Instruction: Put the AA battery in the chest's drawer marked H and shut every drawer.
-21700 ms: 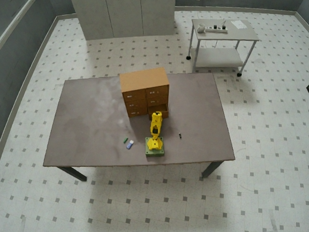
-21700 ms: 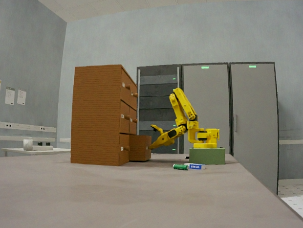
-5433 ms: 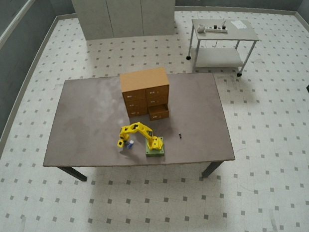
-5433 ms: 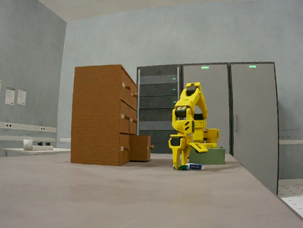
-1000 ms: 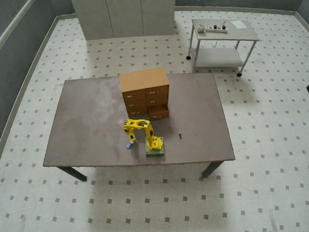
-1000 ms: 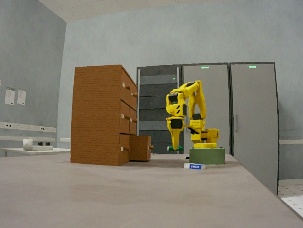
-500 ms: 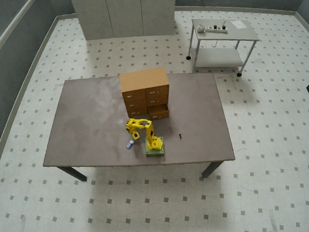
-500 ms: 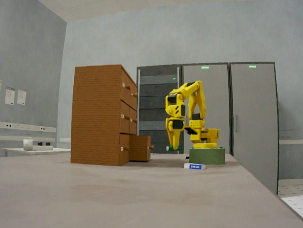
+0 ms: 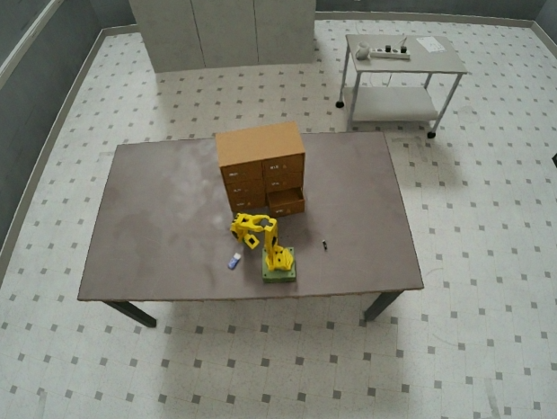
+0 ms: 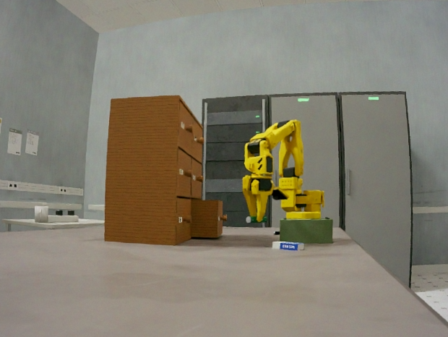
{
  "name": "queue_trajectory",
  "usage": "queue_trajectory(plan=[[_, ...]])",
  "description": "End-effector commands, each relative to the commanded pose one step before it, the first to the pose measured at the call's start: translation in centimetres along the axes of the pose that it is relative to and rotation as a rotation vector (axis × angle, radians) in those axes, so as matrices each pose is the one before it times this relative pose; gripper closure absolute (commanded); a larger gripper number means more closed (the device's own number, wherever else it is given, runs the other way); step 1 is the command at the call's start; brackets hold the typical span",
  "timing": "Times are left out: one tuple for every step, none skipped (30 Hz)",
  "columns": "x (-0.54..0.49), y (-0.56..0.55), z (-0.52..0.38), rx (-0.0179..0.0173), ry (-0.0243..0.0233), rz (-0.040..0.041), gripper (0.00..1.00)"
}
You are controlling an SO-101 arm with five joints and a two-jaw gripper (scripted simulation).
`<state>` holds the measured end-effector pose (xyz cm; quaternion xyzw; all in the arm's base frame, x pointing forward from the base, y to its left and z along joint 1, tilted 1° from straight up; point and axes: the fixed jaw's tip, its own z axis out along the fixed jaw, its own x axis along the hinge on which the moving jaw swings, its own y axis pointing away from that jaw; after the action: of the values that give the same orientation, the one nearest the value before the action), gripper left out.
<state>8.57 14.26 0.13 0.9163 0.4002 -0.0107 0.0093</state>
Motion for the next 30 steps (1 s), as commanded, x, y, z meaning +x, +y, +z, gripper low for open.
queue_trajectory(plan=[[-0.116, 0.392, -0.0834, 0.00545, 0.0174, -0.07662, 1.0], [-0.063, 0.087, 0.0145, 0.00005, 0.0, -0.01991, 1.0], [-0.066, 0.085, 0.0148, 0.00005, 0.00002, -0.01991, 1.0], [-0.068, 0.082, 0.0154, 0.00005, 0.00001, -0.01991, 1.0], [-0.07, 0.08, 0.0157, 0.00005, 0.00002, -0.01991, 1.0], [0.0, 0.0, 0.0, 0.0, 0.0, 0.0, 1.0], [0.0, 0.0, 0.0, 0.0, 0.0, 0.0, 1.0], [-0.072, 0.077, 0.0163, 0.00005, 0.00001, -0.01991, 1.0], [-0.074, 0.075, 0.0166, 0.00005, 0.00002, -0.01991, 1.0], [-0.013, 0.012, 0.0029, 0.00001, 0.0, -0.00337, 1.0], [0.0, 0.0, 0.0, 0.0, 0.00001, 0.0, 1.0], [0.0, 0.0, 0.0, 0.0, -0.00001, 0.0, 1.0], [0.0, 0.0, 0.0, 0.0, 0.00001, 0.0, 1.0], [0.0, 0.0, 0.0, 0.0, -0.00001, 0.0, 1.0], [0.0, 0.0, 0.0, 0.0, 0.00001, 0.0, 1.0], [0.0, 0.0, 0.0, 0.0, -0.00001, 0.0, 1.0], [0.0, 0.0, 0.0, 0.0, 0.00001, 0.0, 1.0], [0.0, 0.0, 0.0, 0.0, -0.00001, 0.0, 1.0], [0.0, 0.0, 0.0, 0.0, 0.00001, 0.0, 1.0], [0.0, 0.0, 0.0, 0.0, -0.00001, 0.0, 1.0], [0.0, 0.0, 0.0, 0.0, 0.00001, 0.0, 1.0], [0.0, 0.0, 0.0, 0.0, -0.00001, 0.0, 1.0], [0.0, 0.0, 0.0, 0.0, 0.0, 0.0, 1.0], [0.0, 0.0, 0.0, 0.0, 0.0, 0.0, 1.0], [0.0, 0.0, 0.0, 0.0, 0.00001, 0.0, 1.0], [0.0, 0.0, 0.0, 0.0, -0.00001, 0.0, 1.0], [0.0, 0.0, 0.0, 0.0, 0.00001, 0.0, 1.0], [0.0, 0.0, 0.0, 0.0, -0.00001, 0.0, 1.0], [0.0, 0.0, 0.0, 0.0, 0.00001, 0.0, 1.0], [0.0, 0.0, 0.0, 0.0, -0.00001, 0.0, 1.0]])
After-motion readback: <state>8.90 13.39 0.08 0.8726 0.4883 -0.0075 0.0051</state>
